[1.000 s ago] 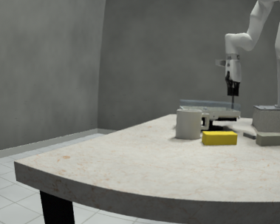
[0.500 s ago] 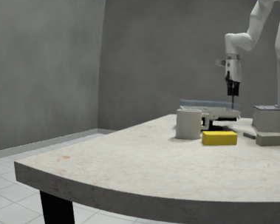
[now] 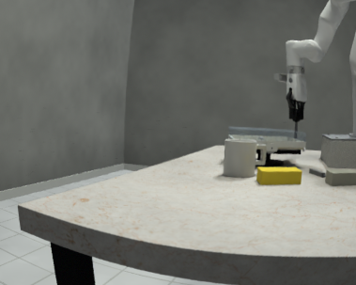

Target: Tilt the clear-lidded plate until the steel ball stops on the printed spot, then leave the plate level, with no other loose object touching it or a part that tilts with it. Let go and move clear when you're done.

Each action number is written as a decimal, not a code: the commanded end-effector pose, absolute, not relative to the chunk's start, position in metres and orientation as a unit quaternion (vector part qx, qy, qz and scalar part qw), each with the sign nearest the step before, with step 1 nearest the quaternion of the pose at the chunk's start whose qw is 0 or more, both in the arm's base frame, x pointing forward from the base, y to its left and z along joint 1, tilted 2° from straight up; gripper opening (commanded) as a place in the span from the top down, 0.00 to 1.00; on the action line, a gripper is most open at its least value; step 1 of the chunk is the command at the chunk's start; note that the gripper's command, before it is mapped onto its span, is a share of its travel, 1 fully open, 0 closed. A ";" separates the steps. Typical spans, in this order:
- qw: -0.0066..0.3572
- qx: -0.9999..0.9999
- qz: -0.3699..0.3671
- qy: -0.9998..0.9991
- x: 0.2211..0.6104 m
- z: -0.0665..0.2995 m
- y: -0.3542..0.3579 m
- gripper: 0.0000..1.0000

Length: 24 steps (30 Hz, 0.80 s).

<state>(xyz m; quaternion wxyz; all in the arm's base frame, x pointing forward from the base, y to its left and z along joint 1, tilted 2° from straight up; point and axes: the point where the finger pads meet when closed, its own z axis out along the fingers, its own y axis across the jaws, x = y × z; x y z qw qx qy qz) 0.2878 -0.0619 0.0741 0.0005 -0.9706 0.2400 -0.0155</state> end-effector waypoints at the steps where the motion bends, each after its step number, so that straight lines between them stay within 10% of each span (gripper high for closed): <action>1: 0.001 -0.971 -0.017 0.240 0.289 0.082 -0.062 0.38; 24: 0.000 -0.971 -0.017 0.240 0.287 0.115 -0.062 0.38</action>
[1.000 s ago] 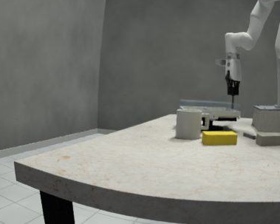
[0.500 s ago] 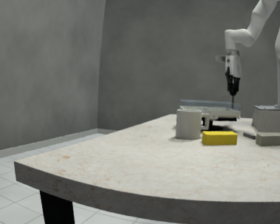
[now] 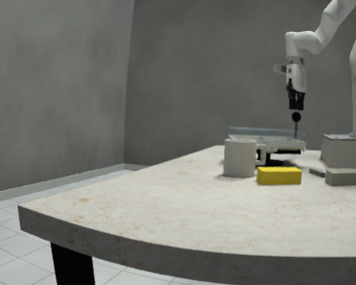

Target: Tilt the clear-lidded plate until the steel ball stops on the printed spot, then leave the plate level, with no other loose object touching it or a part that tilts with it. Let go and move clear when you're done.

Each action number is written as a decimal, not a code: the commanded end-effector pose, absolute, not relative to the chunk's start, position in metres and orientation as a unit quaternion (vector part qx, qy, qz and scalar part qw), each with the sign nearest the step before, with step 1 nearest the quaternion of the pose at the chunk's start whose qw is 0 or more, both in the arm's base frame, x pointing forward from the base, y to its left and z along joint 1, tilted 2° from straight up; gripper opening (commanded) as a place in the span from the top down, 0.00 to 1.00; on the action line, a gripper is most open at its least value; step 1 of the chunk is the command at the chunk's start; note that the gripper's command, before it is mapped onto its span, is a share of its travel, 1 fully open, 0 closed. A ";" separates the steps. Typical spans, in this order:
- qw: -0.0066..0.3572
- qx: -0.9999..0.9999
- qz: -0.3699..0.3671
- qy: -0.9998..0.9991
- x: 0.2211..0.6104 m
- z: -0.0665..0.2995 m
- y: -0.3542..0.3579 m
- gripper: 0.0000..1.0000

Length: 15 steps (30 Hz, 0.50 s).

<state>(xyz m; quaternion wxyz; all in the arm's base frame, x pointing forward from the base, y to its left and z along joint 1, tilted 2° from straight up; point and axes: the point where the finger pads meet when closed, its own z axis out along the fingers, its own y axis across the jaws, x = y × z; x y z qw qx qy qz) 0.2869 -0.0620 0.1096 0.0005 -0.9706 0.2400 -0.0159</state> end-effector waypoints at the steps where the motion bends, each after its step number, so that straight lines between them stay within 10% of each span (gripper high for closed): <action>1: 0.000 -0.971 -0.017 0.240 0.287 0.116 -0.062 0.38; 15: 0.000 -0.971 -0.017 0.240 0.287 0.125 -0.062 0.38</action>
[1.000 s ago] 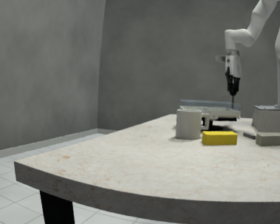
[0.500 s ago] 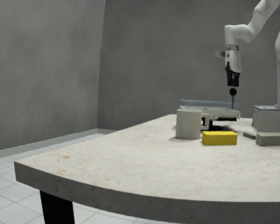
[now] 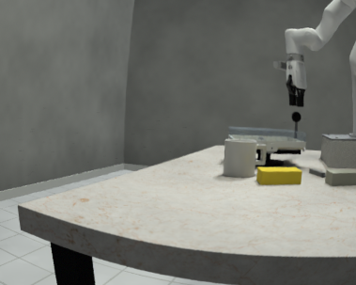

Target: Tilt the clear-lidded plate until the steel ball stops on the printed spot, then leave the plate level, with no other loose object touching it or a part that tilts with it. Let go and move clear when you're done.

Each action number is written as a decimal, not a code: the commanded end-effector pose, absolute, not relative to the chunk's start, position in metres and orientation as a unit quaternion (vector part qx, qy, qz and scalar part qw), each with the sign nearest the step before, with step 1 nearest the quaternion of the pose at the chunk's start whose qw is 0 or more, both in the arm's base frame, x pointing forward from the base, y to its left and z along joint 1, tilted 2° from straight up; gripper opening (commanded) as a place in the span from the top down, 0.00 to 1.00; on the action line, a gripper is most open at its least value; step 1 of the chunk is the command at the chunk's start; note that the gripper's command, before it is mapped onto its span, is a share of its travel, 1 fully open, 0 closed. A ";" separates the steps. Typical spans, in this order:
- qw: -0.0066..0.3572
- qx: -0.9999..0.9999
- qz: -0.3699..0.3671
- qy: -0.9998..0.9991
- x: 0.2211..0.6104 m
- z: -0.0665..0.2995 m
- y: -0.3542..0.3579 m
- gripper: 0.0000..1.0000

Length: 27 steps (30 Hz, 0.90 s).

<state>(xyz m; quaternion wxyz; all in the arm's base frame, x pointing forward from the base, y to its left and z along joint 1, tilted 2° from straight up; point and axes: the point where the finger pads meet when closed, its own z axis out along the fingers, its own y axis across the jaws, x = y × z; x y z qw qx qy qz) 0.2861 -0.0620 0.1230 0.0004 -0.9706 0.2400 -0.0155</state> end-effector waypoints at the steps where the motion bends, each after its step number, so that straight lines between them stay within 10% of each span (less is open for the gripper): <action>1: 0.000 -0.971 -0.017 0.240 0.287 0.125 -0.062 0.38; 5: 0.000 -0.971 -0.017 0.240 0.287 0.125 -0.062 0.38; 6: 0.000 -0.971 -0.017 0.240 0.287 0.125 -0.062 0.00; 27: 0.000 -0.971 -0.017 0.240 0.287 0.125 -0.062 0.00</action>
